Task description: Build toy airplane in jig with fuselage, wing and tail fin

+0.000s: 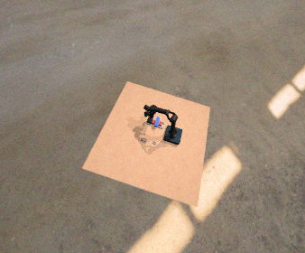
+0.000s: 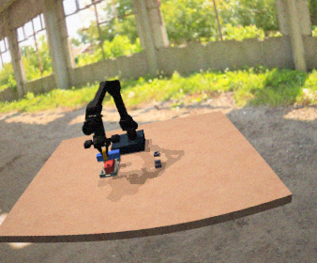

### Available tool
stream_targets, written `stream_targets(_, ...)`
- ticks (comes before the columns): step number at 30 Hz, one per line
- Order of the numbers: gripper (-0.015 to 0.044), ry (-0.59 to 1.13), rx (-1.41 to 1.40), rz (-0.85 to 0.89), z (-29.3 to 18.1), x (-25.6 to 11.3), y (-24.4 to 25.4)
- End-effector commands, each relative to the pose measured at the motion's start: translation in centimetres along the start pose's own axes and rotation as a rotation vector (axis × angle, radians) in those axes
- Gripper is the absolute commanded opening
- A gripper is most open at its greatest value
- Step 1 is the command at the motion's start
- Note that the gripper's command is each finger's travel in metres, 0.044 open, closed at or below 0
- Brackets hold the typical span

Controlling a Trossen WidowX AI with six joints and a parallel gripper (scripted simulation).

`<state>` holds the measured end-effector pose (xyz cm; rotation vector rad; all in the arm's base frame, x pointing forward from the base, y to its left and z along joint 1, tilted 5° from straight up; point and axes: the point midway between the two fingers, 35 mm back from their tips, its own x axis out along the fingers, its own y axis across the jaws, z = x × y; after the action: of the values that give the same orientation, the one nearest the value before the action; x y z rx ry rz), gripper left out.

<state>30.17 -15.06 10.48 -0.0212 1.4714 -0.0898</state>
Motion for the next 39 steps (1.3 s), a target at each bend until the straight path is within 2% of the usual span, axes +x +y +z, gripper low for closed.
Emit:
stream_targets(1,0.0066,0.005,-0.004,0.007,0.0,0.9,0.1)
stream_targets(15,0.0066,0.005,-0.004,0.007,-0.1,3.1,0.1)
stream_targets(23,0.0078,0.005,0.001,0.002,-0.1,3.0,0.1)
stream_targets(27,0.0051,0.005,0.001,0.002,-0.1,3.0,0.1)
stream_targets(29,0.0,0.005,0.001,0.002,-0.1,3.0,0.1)
stream_targets(32,0.0,0.005,0.001,0.002,-0.1,3.0,0.1)
stream_targets(39,0.0184,0.005,0.001,0.002,-0.1,3.0,0.1)
